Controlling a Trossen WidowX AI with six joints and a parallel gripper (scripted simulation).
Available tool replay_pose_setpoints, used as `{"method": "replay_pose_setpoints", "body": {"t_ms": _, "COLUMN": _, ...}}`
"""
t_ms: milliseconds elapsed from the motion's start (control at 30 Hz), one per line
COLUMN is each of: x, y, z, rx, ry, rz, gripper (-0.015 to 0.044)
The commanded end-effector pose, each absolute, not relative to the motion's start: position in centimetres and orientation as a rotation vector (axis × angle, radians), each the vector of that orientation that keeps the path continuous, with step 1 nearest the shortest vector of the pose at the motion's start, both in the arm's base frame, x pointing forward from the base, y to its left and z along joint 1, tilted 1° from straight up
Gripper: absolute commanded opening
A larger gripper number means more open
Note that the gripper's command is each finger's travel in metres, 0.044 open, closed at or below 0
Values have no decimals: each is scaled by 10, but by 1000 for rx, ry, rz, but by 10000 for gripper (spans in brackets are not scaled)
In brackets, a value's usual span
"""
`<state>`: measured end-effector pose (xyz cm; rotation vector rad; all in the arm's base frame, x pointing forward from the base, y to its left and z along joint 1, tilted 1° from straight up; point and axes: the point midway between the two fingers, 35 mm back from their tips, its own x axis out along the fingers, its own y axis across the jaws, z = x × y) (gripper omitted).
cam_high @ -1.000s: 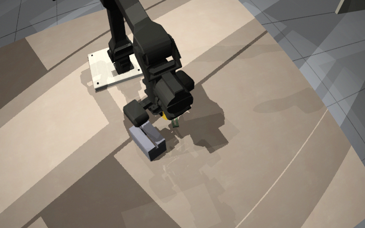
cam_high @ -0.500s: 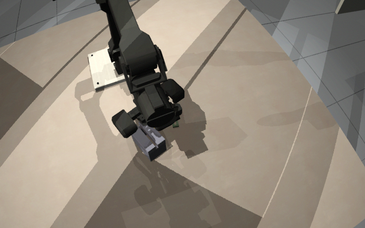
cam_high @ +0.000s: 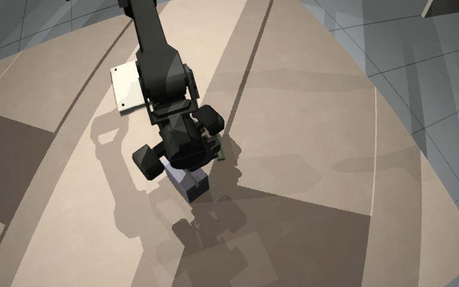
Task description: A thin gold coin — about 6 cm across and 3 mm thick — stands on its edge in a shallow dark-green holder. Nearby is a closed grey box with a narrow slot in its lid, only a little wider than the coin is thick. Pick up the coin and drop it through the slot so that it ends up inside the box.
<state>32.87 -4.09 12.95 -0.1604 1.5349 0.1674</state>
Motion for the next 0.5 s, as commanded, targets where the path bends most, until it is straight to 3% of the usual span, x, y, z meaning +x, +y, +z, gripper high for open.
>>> {"method": "replay_pose_setpoints", "body": {"t_ms": 0, "x": 328, "y": -40, "z": 129, "rx": -159, "ry": 1536, "rz": 165, "gripper": 0}}
{"method": "replay_pose_setpoints", "body": {"t_ms": 467, "x": 329, "y": -45, "z": 128, "rx": -161, "ry": 1535, "rz": 167, "gripper": 0}}
